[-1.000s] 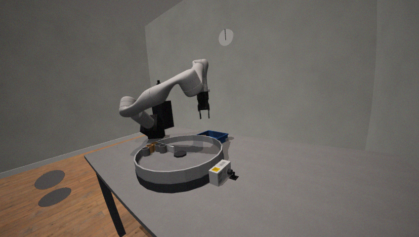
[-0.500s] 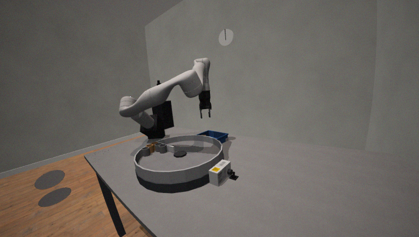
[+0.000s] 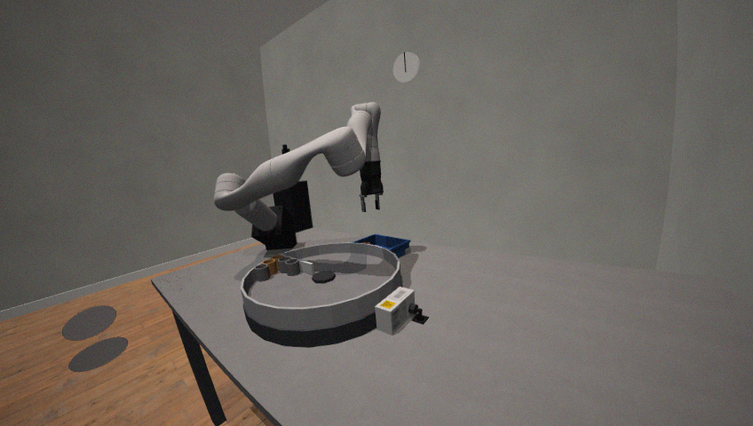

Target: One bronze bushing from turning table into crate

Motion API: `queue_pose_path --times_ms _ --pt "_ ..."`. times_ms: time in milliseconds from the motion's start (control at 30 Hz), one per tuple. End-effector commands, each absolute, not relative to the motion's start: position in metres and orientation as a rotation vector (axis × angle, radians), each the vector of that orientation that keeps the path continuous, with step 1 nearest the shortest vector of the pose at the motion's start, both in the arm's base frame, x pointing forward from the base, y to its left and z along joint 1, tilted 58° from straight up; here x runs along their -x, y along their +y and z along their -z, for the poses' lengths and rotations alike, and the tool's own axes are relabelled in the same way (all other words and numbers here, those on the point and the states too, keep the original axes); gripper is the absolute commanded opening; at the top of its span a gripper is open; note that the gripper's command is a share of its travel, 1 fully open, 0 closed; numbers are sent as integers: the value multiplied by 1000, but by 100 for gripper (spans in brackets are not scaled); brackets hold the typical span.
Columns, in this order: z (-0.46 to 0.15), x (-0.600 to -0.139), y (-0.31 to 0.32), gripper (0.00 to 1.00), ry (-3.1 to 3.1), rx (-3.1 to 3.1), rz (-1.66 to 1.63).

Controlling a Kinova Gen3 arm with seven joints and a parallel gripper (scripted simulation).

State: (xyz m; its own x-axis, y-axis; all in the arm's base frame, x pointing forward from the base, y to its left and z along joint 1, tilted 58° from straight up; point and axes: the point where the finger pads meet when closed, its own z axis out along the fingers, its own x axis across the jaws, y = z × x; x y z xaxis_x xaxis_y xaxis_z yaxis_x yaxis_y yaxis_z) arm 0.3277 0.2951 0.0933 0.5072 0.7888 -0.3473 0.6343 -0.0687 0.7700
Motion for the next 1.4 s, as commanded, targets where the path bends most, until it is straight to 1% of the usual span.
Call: queue_pose_path --times_ms 0,267,433,833,1000,1367 --pt "-92 -327 296 100 1202 -1774 -191" --pt "-92 -327 296 100 1202 -1774 -191" --pt "-98 -330 302 100 1402 -1613 -51" --pt "-98 -330 302 100 1402 -1613 -51" --pt "-104 -332 307 100 1586 -1435 90" --pt "-104 -332 307 100 1586 -1435 90"
